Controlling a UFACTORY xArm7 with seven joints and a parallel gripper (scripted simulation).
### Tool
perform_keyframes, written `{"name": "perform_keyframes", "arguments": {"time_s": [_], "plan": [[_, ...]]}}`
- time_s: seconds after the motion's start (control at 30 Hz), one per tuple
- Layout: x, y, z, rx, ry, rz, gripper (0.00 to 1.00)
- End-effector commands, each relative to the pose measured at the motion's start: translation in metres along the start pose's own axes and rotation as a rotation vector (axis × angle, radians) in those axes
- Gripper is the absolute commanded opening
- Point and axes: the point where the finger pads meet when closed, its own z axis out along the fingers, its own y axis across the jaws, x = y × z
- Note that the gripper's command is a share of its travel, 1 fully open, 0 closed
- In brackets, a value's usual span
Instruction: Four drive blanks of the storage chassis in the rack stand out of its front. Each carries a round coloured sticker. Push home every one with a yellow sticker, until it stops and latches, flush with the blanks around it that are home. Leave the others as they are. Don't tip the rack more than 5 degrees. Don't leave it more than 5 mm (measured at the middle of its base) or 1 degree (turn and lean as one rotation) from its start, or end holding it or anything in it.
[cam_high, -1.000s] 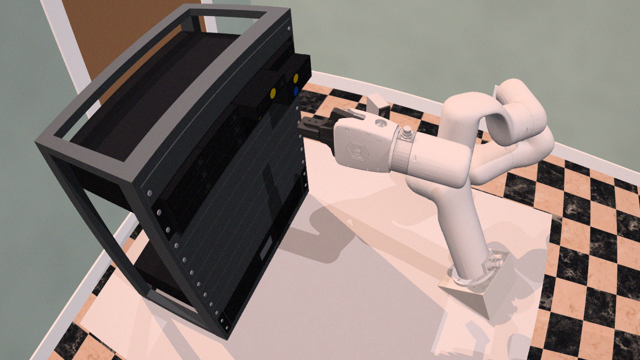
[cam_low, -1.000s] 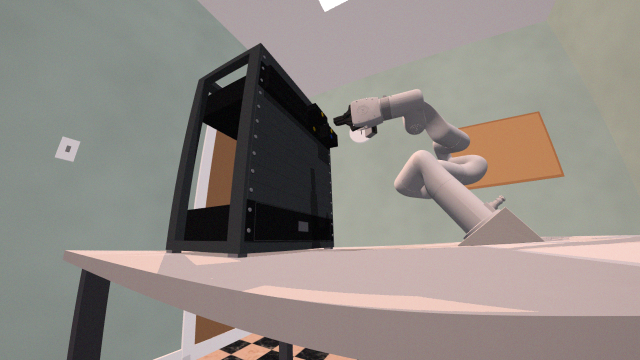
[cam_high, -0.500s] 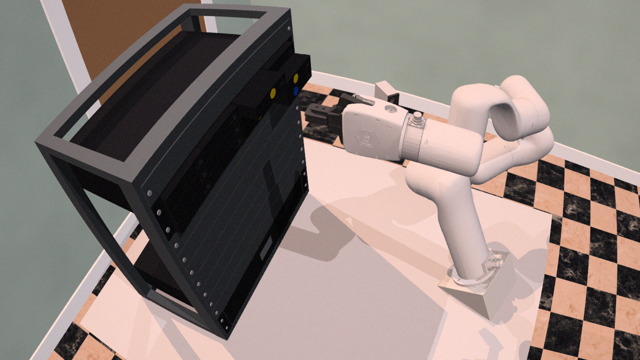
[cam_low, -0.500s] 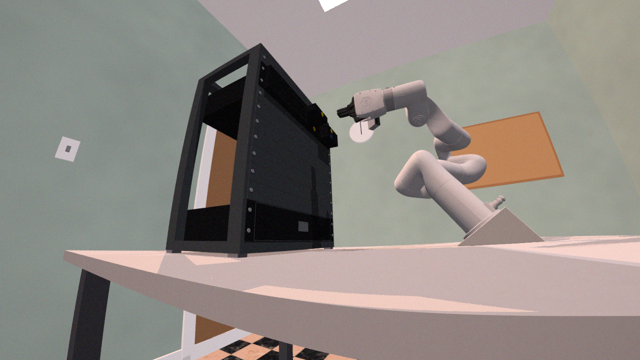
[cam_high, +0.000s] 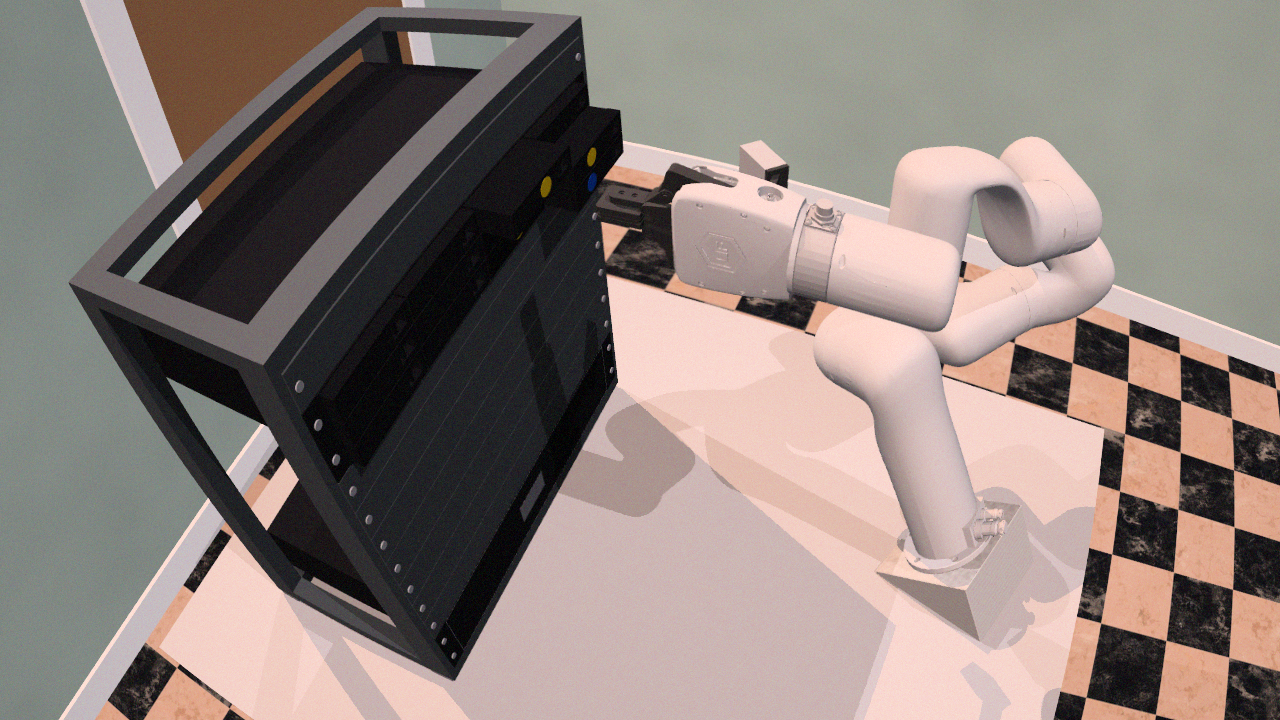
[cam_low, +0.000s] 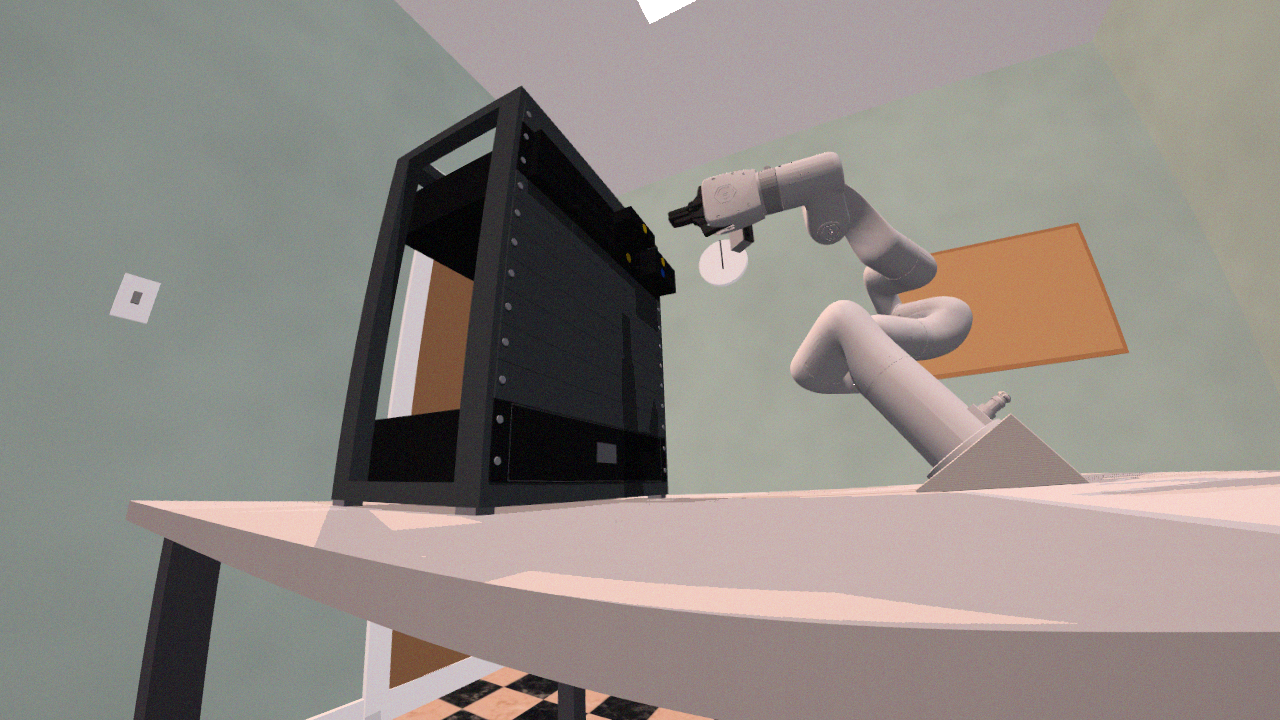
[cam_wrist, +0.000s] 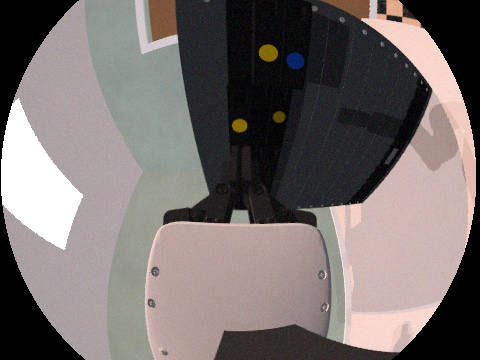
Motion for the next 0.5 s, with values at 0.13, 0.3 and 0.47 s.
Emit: {"name": "perform_keyframes", "arguments": {"time_s": [0.13, 0.3, 0.47], "plan": [[0.0, -0.002, 0.039, 0.002, 0.0, 0.002, 0.0], [0.0, -0.002, 0.041, 0.002, 0.0, 0.002, 0.0], [0.0, -0.002, 0.041, 0.002, 0.0, 0.002, 0.0]]}}
